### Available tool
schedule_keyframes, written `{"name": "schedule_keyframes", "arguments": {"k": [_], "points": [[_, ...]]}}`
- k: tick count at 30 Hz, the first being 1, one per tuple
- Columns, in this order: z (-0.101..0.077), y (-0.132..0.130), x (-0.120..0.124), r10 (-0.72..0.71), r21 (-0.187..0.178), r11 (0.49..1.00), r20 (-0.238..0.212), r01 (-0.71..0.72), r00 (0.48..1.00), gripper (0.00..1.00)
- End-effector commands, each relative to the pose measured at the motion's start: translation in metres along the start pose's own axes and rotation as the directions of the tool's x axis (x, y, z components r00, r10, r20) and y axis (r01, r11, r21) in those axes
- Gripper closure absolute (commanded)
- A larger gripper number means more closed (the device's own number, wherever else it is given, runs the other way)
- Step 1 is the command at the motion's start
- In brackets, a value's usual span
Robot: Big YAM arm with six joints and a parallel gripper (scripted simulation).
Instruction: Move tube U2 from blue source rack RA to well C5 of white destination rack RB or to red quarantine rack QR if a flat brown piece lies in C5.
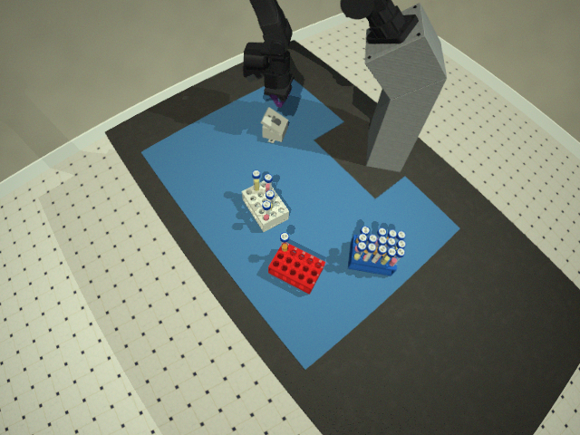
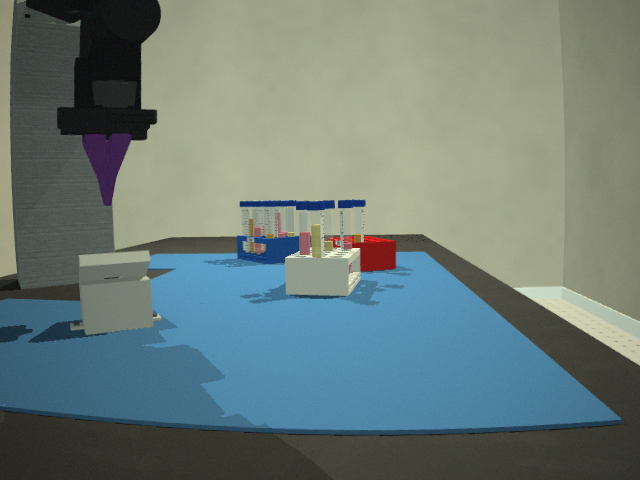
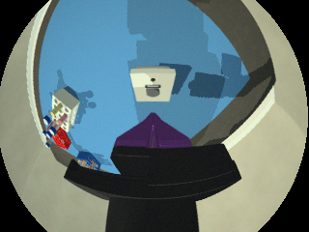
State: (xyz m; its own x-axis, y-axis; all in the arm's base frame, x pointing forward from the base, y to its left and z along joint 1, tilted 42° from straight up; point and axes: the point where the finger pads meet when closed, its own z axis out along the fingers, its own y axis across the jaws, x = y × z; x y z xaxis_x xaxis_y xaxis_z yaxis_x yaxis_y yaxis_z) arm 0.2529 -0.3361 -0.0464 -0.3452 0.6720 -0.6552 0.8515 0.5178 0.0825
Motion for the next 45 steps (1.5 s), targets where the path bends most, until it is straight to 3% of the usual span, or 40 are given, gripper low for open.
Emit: {"name": "schedule_keyframes", "arguments": {"k": [1,16,17,18,28,29,30,33,36,45], "points": [[0.004,-0.003,-0.008,-0.004,0.001,1.0,0.024,0.004,1.0,1.0],[0.031,-0.003,-0.008,-0.004,0.001,1.0,0.023,0.004,1.0,1.0],[0.028,-0.001,-0.019,-0.004,-0.002,1.0,0.049,0.004,0.999,1.0],[0.035,-0.003,-0.008,-0.004,0.001,1.0,0.023,0.004,1.0,1.0],[0.055,-0.003,-0.007,-0.003,0.002,1.0,0.023,0.003,1.0,1.0],[0.055,-0.003,-0.007,-0.003,0.002,1.0,0.023,0.003,1.0,1.0],[0.048,-0.001,-0.023,-0.003,-0.003,1.0,0.057,0.004,0.998,1.0],[0.048,-0.001,-0.023,-0.003,-0.003,1.0,0.057,0.004,0.998,1.0],[0.056,-0.003,-0.007,-0.004,0.002,1.0,0.022,0.003,1.0,1.0],[0.062,-0.003,-0.008,-0.004,0.001,1.0,0.023,0.004,1.0,1.0]]}}
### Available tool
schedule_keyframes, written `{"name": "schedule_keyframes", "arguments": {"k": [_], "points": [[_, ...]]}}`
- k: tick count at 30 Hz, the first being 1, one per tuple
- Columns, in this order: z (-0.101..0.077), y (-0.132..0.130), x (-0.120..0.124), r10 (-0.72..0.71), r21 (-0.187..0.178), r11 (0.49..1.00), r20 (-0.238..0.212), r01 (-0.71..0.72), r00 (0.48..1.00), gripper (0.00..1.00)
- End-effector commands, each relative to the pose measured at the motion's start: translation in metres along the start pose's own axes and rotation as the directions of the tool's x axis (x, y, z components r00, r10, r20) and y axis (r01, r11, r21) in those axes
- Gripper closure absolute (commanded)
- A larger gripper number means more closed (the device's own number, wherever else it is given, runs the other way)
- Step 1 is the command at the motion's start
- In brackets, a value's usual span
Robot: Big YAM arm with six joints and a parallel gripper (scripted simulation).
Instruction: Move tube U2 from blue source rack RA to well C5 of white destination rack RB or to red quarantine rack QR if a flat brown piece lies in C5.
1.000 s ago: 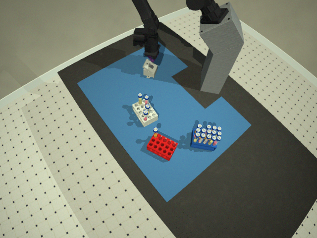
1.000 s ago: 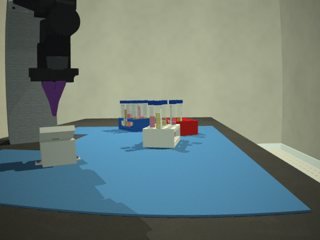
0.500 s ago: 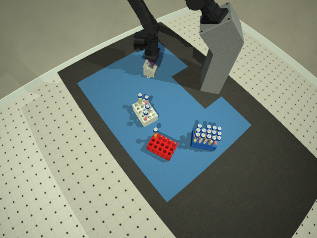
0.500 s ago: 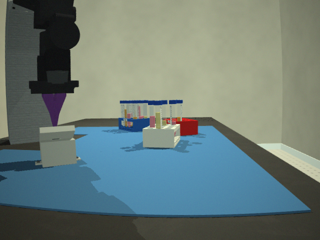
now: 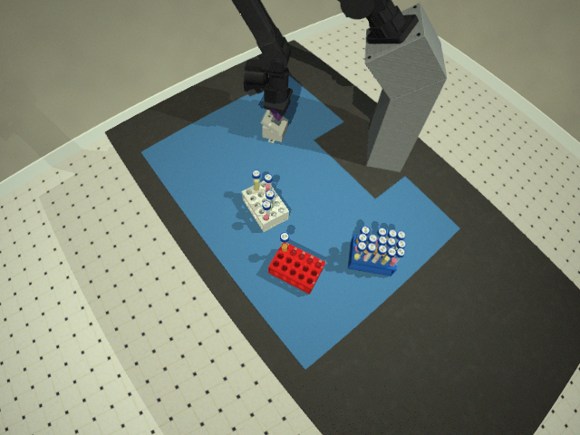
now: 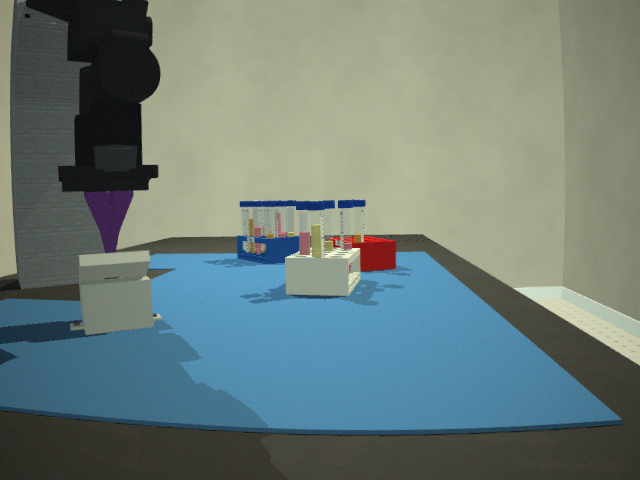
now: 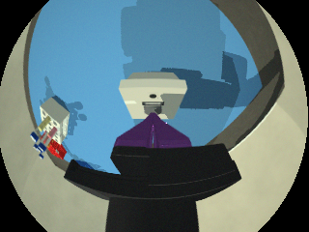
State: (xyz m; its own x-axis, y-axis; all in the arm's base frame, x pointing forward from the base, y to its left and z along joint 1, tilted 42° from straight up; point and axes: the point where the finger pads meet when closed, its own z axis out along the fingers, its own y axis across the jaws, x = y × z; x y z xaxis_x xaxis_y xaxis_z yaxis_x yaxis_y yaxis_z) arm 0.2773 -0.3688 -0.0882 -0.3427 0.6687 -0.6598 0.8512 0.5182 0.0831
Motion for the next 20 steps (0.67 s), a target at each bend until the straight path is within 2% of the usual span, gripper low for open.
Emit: {"name": "schedule_keyframes", "arguments": {"k": [1,5,6,9,20], "points": [[0.004,-0.004,-0.004,-0.003,0.002,1.0,0.017,0.003,1.0,1.0],[0.005,-0.004,-0.004,-0.004,0.002,1.0,0.016,0.003,1.0,1.0],[-0.001,-0.002,-0.013,-0.004,-0.001,1.0,0.038,0.004,0.999,1.0],[0.008,-0.003,-0.004,-0.004,0.002,1.0,0.016,0.004,1.0,1.0],[0.016,-0.004,-0.004,-0.004,0.002,1.0,0.016,0.004,1.0,1.0]]}}
